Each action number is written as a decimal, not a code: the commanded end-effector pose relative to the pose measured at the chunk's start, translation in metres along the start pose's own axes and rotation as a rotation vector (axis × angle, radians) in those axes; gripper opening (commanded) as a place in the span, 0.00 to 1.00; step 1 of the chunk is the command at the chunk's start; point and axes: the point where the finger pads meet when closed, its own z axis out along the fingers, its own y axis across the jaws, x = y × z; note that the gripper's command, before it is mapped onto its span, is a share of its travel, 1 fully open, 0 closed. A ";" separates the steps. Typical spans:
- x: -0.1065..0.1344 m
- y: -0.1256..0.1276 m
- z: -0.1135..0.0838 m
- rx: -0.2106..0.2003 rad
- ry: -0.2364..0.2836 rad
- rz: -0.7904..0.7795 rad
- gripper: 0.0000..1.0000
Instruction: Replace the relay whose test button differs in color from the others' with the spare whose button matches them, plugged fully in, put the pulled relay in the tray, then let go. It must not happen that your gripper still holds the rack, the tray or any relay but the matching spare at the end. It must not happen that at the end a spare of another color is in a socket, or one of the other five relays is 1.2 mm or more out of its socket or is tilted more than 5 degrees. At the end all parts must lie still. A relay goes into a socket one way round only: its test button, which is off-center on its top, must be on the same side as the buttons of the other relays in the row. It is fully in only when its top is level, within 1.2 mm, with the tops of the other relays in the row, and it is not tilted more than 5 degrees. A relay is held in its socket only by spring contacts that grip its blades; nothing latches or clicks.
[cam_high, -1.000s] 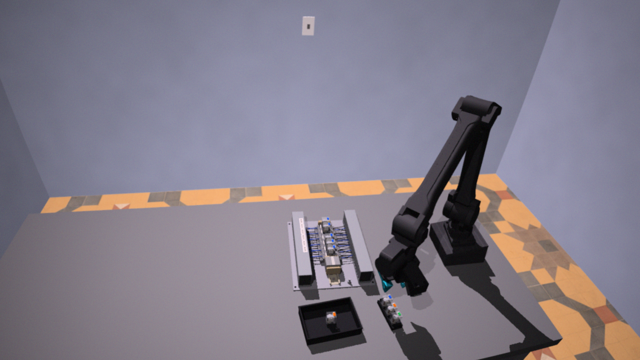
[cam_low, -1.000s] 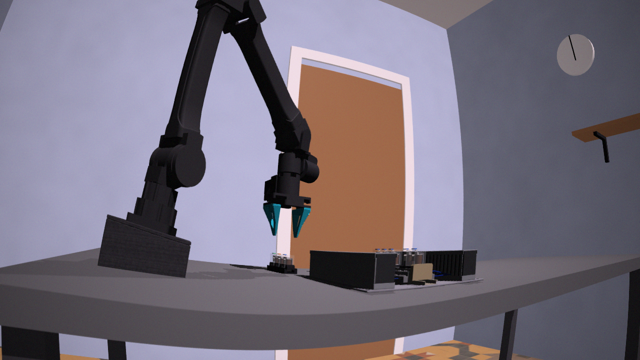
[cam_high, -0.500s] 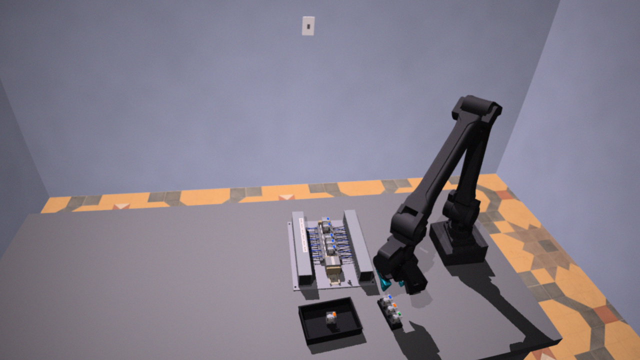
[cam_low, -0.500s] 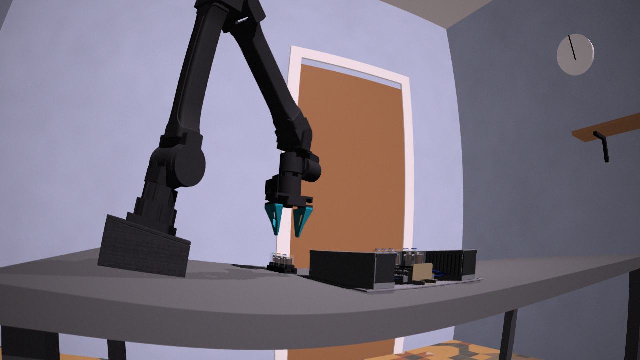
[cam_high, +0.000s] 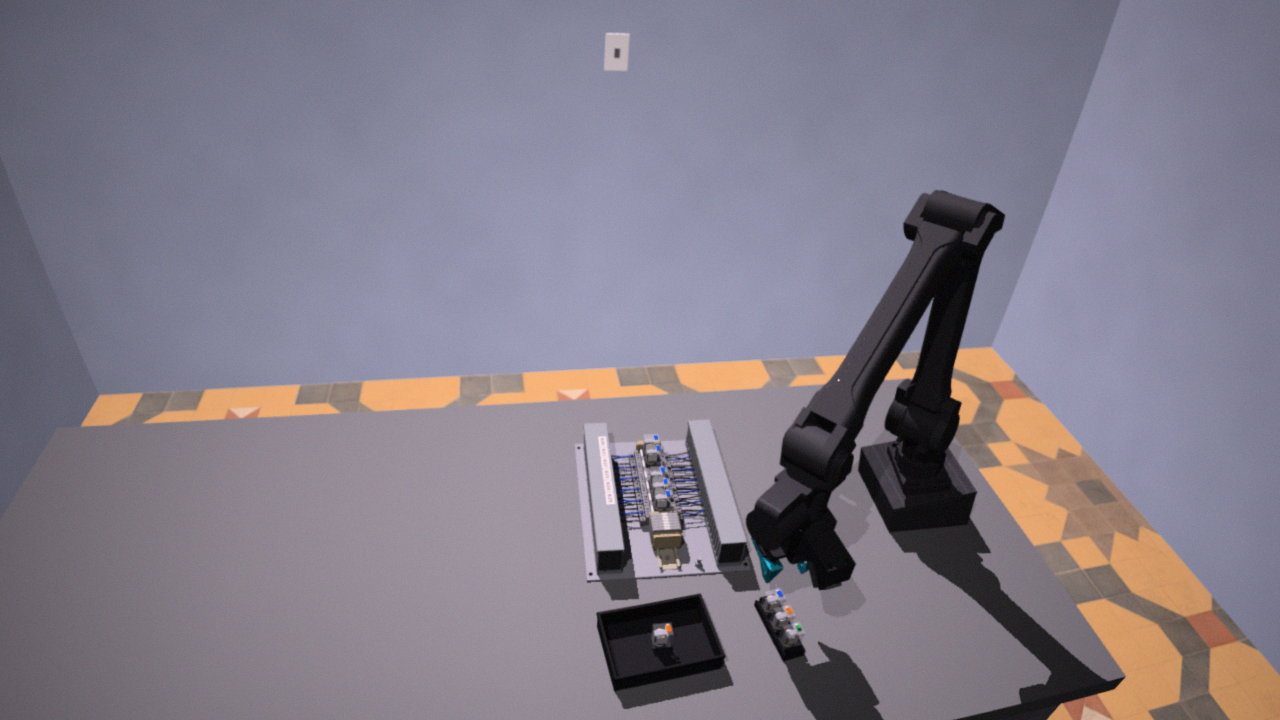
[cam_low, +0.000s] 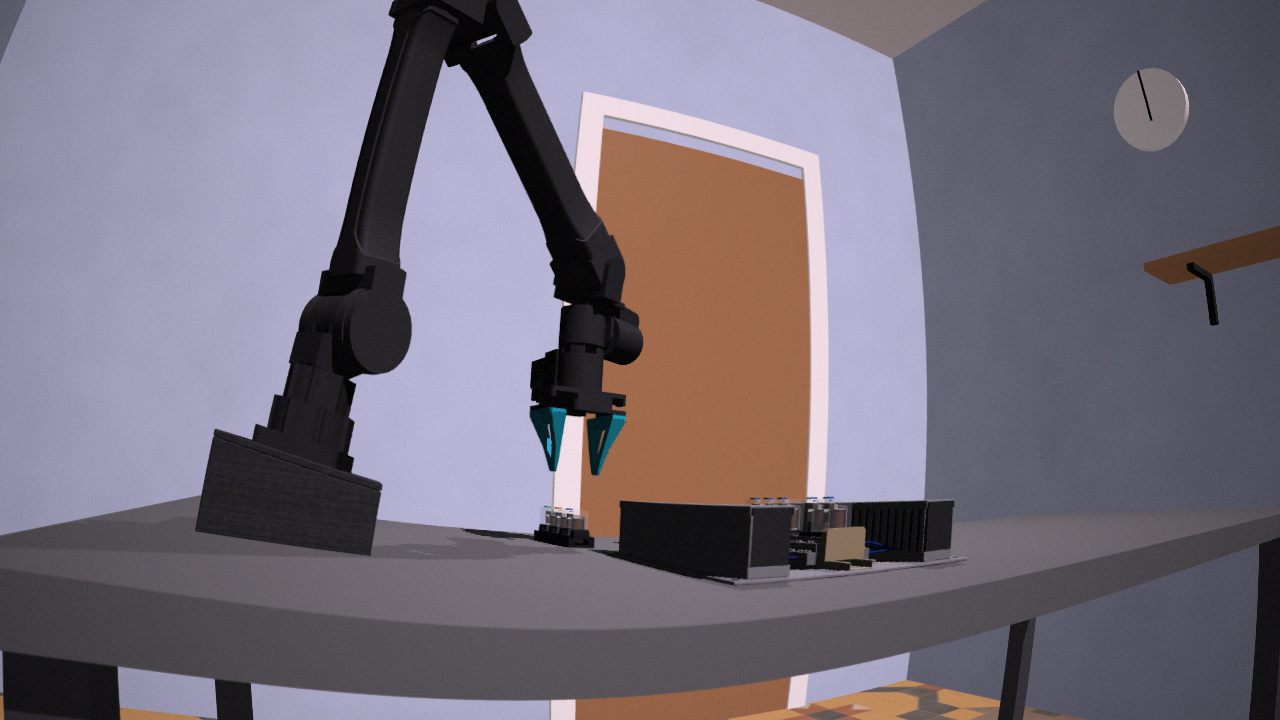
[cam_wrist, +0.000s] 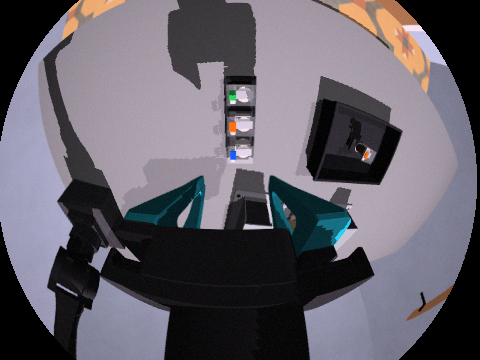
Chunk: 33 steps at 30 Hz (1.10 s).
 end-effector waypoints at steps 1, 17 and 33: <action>-0.009 -0.019 -0.020 0.064 -0.038 0.003 0.59; -0.011 -0.023 -0.024 0.066 -0.040 0.004 0.59; -0.011 -0.016 -0.018 0.032 -0.023 0.000 0.59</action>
